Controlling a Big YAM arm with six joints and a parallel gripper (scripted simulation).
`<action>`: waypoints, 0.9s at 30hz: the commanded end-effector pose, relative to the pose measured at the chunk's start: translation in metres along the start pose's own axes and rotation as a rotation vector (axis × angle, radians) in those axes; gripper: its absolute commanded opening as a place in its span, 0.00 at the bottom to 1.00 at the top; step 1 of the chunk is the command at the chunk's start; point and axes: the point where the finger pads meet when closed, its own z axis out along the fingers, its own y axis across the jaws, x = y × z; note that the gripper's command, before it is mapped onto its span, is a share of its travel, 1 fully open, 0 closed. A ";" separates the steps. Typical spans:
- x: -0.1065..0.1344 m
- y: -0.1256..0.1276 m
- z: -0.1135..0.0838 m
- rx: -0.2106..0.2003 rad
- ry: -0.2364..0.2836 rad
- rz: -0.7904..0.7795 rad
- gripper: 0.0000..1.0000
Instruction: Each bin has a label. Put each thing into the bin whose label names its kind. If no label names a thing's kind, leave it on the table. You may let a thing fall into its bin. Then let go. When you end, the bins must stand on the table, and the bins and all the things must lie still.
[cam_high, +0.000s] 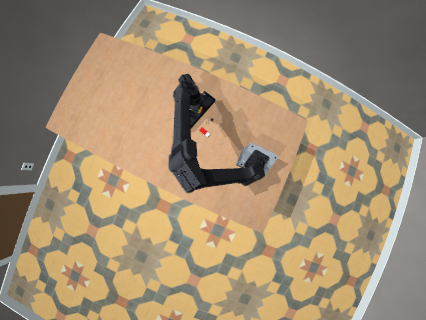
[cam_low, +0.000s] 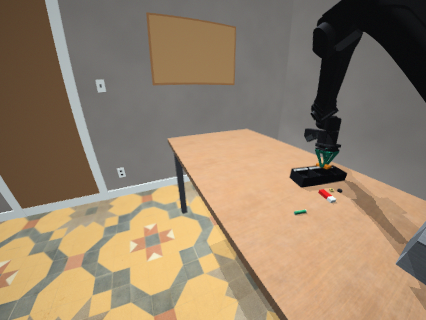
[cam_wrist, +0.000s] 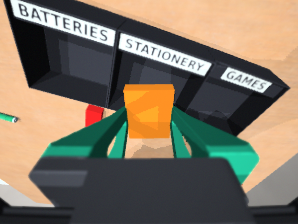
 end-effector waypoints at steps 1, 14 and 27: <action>-0.018 -0.016 -0.024 0.034 -0.079 0.135 0.34; -0.009 -0.009 -0.022 0.072 -0.165 0.306 0.34; -0.002 -0.004 -0.019 0.068 -0.159 0.310 0.34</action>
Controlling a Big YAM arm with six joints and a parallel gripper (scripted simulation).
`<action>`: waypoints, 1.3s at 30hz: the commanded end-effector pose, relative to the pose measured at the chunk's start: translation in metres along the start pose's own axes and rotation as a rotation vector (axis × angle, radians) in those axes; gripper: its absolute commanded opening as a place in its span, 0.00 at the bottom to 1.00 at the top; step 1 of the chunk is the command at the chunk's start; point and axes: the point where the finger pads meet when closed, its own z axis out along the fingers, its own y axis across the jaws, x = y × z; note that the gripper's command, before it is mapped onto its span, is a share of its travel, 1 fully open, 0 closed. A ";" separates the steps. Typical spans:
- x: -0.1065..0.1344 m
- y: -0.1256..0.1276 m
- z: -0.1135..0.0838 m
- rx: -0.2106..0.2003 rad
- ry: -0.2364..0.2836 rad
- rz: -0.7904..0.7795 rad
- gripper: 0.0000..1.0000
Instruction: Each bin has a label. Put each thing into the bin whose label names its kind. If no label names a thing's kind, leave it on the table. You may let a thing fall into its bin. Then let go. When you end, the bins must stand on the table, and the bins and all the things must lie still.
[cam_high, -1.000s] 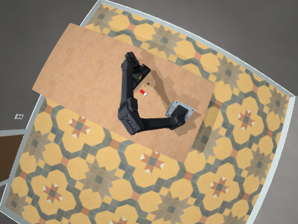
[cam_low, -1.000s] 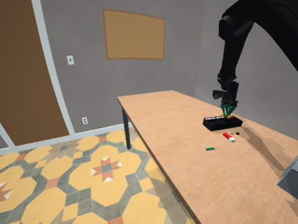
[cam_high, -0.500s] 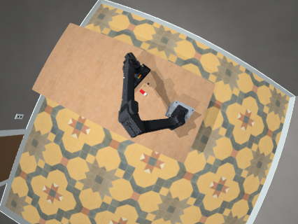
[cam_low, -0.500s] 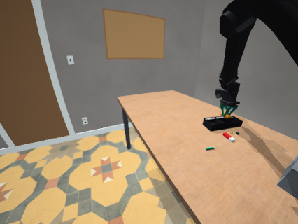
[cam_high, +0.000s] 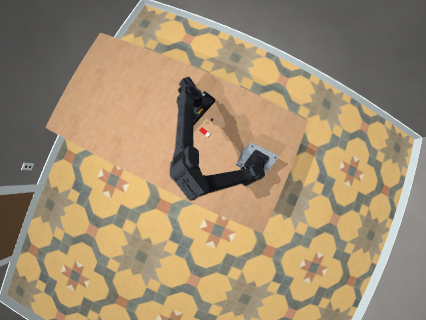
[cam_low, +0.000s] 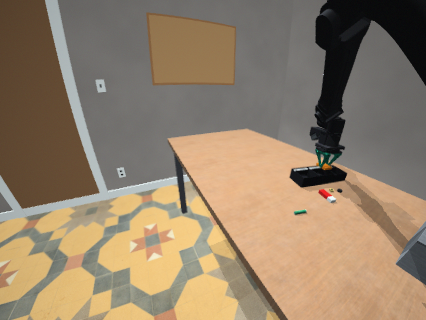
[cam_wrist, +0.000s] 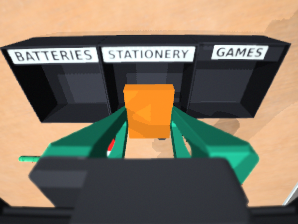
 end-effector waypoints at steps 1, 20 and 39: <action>-0.009 -0.004 -0.020 0.004 -0.051 0.007 0.34; -0.002 0.001 0.019 0.001 -0.004 0.003 0.34; -0.011 0.009 0.040 0.006 -0.028 -0.019 0.34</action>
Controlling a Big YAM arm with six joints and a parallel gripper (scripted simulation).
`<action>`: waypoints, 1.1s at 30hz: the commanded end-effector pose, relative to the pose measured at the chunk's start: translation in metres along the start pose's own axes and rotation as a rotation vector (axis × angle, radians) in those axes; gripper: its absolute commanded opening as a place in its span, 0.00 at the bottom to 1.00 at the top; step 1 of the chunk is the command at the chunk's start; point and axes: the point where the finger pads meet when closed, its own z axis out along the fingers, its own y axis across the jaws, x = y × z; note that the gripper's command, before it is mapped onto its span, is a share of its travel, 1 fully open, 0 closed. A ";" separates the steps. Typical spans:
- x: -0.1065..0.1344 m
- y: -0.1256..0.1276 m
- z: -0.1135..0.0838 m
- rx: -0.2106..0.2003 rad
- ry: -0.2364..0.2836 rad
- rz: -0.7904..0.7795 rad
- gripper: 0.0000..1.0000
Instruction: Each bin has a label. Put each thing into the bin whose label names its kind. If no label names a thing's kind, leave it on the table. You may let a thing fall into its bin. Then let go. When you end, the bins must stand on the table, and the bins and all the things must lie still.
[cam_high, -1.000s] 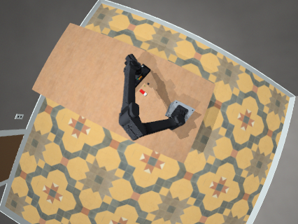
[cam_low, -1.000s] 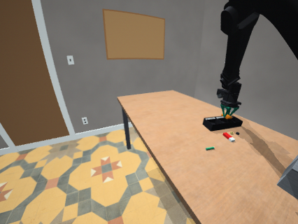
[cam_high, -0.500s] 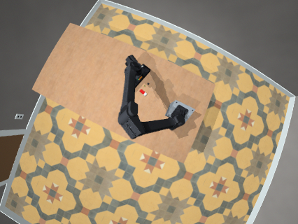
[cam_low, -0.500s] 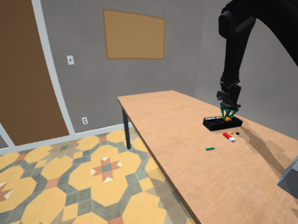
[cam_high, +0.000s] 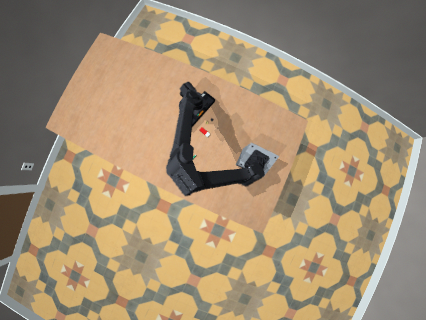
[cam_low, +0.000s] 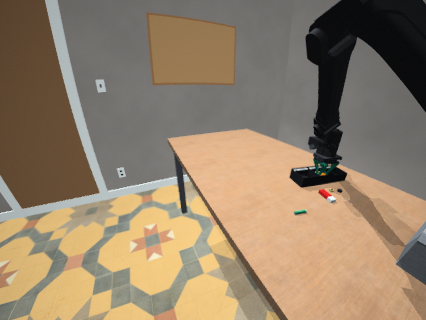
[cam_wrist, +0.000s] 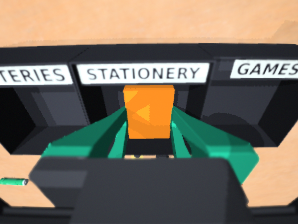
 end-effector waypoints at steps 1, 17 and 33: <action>-0.006 0.008 0.002 0.004 -0.014 -0.013 0.34; -0.012 0.016 -0.001 0.007 -0.026 -0.031 0.34; -0.016 0.018 -0.002 0.008 -0.033 -0.035 0.45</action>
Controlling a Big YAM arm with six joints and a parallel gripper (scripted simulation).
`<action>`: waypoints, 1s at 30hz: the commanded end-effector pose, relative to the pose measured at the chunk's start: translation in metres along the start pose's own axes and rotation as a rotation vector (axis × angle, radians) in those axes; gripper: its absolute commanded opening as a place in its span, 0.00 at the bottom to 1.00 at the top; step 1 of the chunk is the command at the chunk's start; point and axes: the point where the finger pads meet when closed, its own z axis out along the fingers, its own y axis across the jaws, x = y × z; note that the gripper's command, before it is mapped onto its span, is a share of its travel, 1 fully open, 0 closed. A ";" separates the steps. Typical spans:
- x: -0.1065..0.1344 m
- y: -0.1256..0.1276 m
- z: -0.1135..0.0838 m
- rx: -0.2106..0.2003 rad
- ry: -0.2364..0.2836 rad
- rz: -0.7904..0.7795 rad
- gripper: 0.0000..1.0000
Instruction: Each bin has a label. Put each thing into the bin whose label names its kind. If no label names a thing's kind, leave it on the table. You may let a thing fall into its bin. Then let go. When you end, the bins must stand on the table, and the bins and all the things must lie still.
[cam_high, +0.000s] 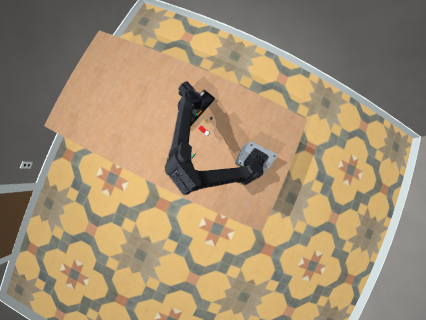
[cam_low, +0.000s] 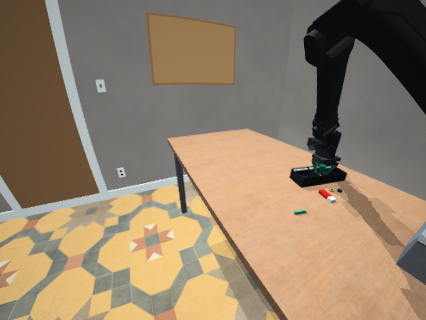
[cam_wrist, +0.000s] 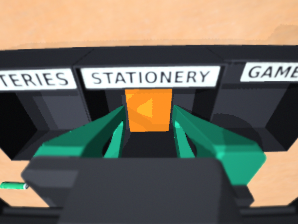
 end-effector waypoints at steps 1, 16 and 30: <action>-0.015 0.013 -0.007 0.007 -0.028 -0.039 0.45; -0.010 0.014 -0.005 0.006 -0.022 -0.033 0.45; -0.007 0.013 -0.004 0.006 -0.018 -0.030 0.45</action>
